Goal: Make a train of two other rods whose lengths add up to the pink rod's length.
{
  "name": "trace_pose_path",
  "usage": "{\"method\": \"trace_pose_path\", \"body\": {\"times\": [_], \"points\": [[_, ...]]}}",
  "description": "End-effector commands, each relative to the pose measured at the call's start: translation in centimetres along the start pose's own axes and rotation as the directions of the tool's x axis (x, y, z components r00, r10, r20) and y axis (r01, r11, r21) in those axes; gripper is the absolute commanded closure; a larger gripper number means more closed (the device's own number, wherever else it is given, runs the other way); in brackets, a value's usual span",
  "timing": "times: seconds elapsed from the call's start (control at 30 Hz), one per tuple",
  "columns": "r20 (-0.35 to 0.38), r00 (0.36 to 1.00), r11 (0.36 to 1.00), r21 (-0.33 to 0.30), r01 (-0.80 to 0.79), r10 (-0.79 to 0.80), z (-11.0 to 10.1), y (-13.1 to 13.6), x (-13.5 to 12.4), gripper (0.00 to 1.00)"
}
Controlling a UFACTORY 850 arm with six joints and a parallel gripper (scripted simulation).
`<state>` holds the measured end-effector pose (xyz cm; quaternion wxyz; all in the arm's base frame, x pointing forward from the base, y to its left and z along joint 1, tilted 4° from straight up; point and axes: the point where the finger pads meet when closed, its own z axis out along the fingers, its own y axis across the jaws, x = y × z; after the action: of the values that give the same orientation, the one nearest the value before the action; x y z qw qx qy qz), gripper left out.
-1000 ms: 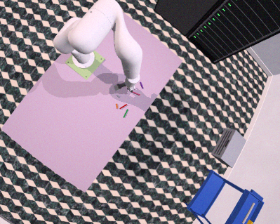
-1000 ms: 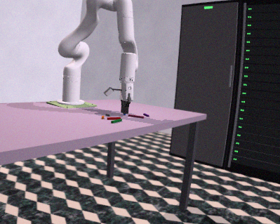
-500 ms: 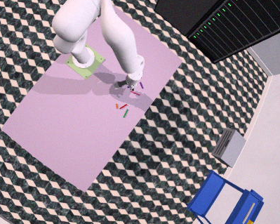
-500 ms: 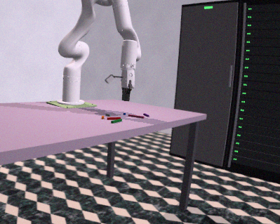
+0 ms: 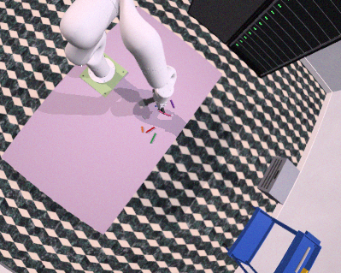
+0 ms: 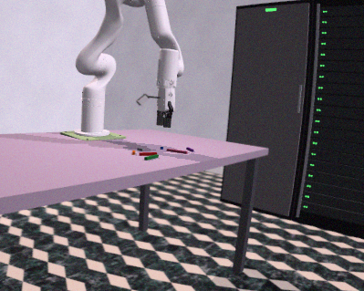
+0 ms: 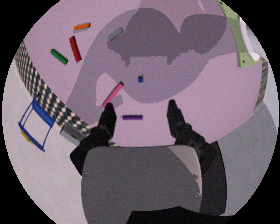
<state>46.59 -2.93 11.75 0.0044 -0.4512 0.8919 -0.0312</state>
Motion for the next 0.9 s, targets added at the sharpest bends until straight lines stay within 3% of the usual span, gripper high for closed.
{"method": "trace_pose_path", "body": {"times": [0.0, 0.6, 0.87], "points": [[0.001, 1.000, 1.000, 0.002, 0.000, 0.000, -0.1, -0.1, -0.1, 0.00], [0.001, 1.000, 1.000, 0.002, -0.028, 0.028, -0.1, -0.3, 0.0, 0.00], [0.001, 0.944, 0.944, 0.002, -0.331, 0.331, 0.2, -3.0, 0.8, 0.00]]}}
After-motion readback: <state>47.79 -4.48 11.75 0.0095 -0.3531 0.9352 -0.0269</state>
